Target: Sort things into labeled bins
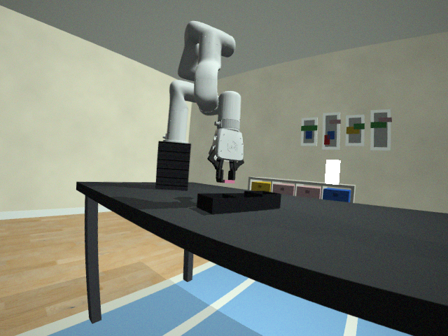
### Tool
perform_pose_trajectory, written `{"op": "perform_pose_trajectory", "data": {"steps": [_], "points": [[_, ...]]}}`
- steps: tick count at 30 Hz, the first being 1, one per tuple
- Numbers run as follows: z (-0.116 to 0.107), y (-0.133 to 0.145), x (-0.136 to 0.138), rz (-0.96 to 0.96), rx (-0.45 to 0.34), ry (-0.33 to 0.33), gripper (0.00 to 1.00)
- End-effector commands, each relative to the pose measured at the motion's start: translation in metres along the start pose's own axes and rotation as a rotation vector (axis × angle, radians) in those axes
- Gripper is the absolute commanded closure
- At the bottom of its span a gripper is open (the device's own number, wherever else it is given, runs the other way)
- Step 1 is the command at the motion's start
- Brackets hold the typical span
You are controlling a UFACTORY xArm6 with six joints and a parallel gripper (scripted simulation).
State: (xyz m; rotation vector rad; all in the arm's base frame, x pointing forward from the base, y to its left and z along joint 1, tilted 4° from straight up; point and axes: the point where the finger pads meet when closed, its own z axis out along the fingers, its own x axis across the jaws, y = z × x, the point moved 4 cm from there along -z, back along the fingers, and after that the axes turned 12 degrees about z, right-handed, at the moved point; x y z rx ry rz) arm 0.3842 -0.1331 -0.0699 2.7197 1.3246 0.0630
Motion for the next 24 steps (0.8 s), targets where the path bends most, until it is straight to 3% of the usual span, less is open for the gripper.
{"op": "perform_pose_trajectory", "data": {"steps": [1,13,24], "points": [[0.001,0.024,-0.011,-0.004,0.048,0.003,1.00],[0.002,0.033,-0.017,-0.004,0.048,0.003,1.00],[0.004,0.079,-0.046,-0.033,0.047,0.004,1.00]]}}
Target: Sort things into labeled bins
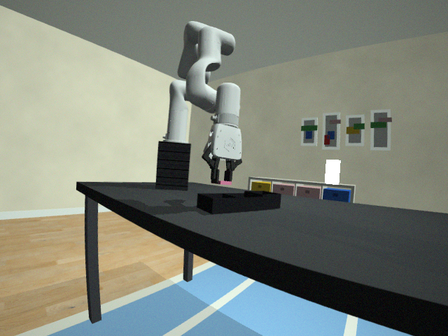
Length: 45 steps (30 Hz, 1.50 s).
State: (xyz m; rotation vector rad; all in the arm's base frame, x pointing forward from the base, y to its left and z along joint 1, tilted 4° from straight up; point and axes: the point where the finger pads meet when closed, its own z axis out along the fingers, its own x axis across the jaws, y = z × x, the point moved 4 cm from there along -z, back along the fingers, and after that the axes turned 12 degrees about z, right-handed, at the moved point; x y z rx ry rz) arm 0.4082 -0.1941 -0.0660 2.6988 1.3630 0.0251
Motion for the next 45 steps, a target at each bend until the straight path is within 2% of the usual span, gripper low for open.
{"op": "perform_pose_trajectory", "data": {"steps": [1,5,9,41,45], "points": [[0.001,0.027,-0.016,-0.003,0.038,0.026,1.00],[0.002,0.046,-0.029,-0.003,0.038,0.026,1.00],[0.002,0.050,-0.031,-0.003,0.038,0.026,1.00],[0.002,0.044,-0.027,-0.003,0.038,0.026,1.00],[0.008,0.044,-0.027,-0.003,0.038,0.026,1.00]]}}
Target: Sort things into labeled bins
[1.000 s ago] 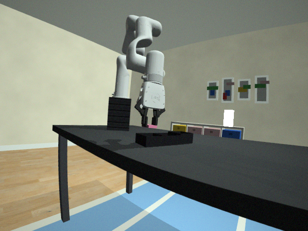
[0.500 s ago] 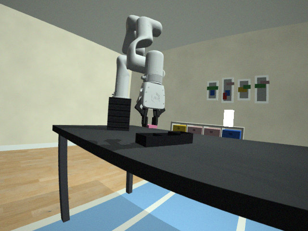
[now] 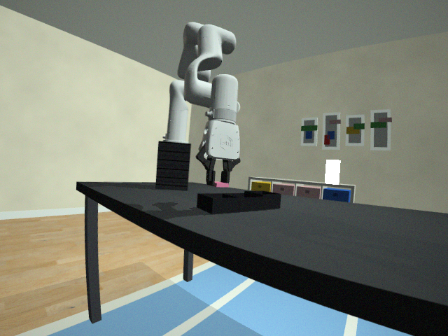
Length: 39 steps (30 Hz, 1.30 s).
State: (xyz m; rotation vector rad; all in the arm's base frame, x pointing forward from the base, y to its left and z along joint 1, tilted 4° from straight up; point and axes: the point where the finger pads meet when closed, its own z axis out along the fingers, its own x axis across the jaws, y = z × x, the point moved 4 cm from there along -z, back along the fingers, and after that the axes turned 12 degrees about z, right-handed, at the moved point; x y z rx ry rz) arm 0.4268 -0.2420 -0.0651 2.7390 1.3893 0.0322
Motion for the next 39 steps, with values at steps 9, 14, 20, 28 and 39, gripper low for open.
{"op": "perform_pose_trajectory", "data": {"steps": [9,14,20,28,39], "points": [[0.018,0.001,0.000,0.000,-0.002,0.000,1.00],[0.028,0.001,0.000,0.000,-0.002,0.000,1.00],[0.037,0.001,0.000,0.000,-0.002,0.000,1.00],[0.048,0.001,0.000,0.000,-0.002,0.000,1.00],[0.048,0.001,0.000,0.000,-0.002,0.000,1.00]]}}
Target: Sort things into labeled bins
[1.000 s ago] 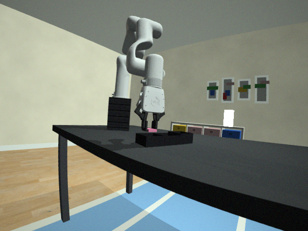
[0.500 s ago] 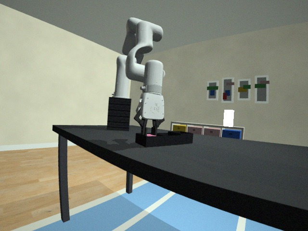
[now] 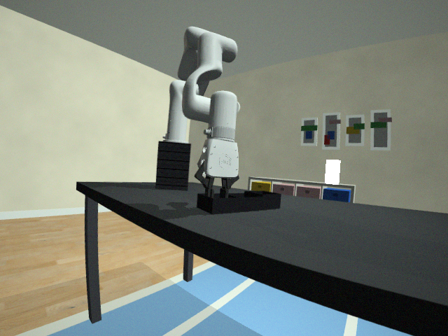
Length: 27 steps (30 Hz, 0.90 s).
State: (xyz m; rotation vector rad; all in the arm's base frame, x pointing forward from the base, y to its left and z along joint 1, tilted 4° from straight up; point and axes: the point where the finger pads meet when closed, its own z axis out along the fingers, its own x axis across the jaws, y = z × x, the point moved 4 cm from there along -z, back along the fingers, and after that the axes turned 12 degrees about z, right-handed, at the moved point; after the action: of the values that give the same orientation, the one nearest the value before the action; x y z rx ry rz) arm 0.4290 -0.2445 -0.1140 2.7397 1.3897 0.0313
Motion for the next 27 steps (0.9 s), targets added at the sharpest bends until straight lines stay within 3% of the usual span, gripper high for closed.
{"op": "perform_pose_trajectory", "data": {"steps": [1,2,19,27], "points": [[-0.001,0.001,0.000,0.000,-0.003,0.000,1.00],[-0.001,0.001,0.000,0.000,-0.003,0.000,0.53],[-0.001,0.001,0.000,0.000,-0.004,0.000,0.53],[-0.012,0.001,0.000,0.000,-0.003,0.000,0.53]]}}
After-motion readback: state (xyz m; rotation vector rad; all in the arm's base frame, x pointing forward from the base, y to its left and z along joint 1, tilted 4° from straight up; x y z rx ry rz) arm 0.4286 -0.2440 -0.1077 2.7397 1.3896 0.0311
